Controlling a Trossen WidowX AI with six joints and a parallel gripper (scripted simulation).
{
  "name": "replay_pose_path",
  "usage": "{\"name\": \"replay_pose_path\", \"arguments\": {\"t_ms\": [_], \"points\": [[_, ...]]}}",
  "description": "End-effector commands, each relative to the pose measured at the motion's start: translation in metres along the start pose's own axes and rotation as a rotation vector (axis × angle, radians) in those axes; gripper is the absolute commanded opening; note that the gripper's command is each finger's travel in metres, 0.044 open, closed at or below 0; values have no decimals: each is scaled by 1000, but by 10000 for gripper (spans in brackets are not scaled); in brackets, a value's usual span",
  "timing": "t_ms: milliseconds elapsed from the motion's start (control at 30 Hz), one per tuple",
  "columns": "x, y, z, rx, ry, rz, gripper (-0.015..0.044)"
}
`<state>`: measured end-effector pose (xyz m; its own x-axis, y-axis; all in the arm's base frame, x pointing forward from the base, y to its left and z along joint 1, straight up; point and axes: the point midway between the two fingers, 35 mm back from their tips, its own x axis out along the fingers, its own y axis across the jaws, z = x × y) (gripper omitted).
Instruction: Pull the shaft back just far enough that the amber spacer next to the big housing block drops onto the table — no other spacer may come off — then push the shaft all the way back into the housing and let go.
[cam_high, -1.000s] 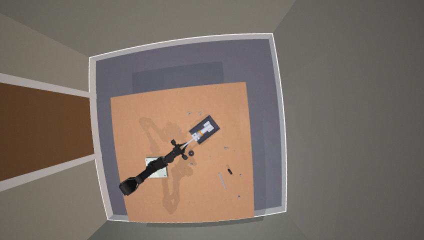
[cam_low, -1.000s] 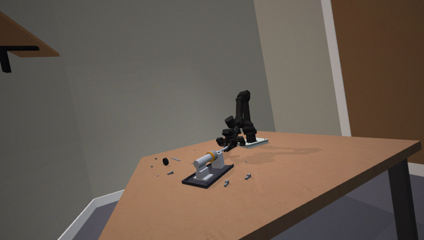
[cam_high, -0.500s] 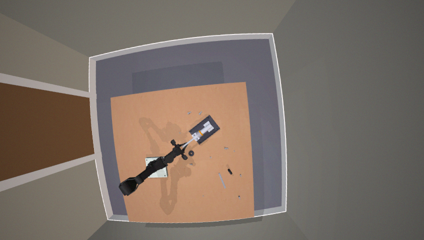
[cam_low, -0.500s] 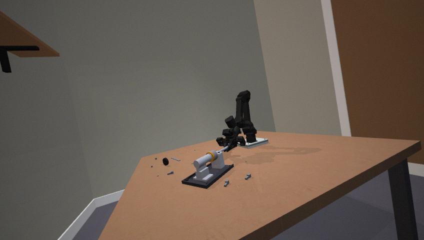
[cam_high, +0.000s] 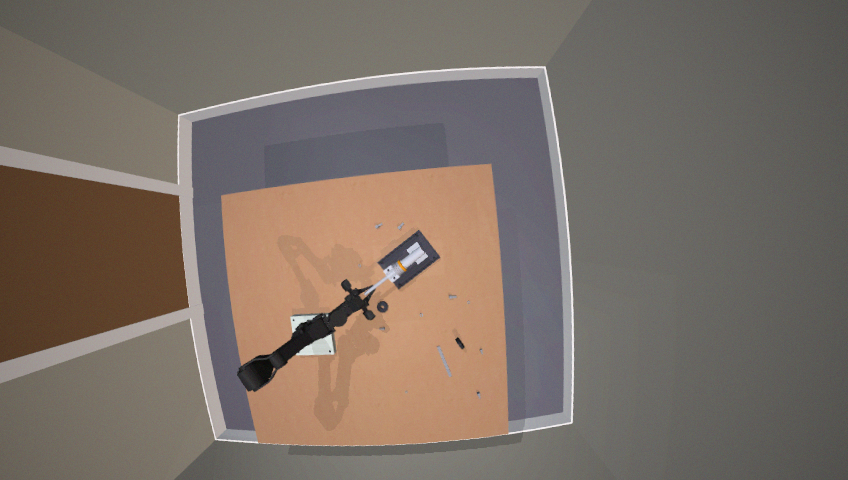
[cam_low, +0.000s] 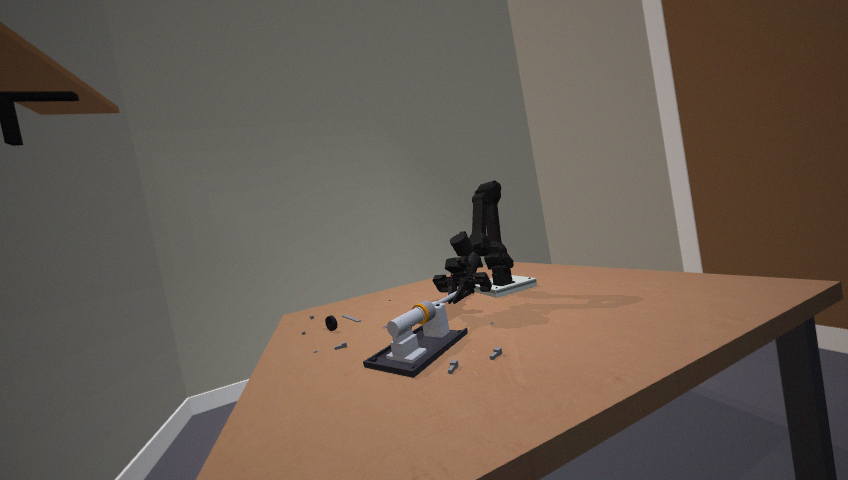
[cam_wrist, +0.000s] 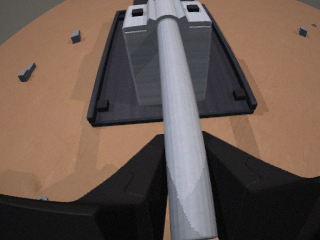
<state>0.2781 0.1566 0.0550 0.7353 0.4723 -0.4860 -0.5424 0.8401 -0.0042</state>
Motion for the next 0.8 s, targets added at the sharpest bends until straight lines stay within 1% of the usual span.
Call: {"name": "replay_pose_path", "arguments": {"t_ms": [0, 767], "points": [[-1, 1, 0, -5, -1, 4, 0], [-3, 1, -1, -5, -1, 4, 0]]}}
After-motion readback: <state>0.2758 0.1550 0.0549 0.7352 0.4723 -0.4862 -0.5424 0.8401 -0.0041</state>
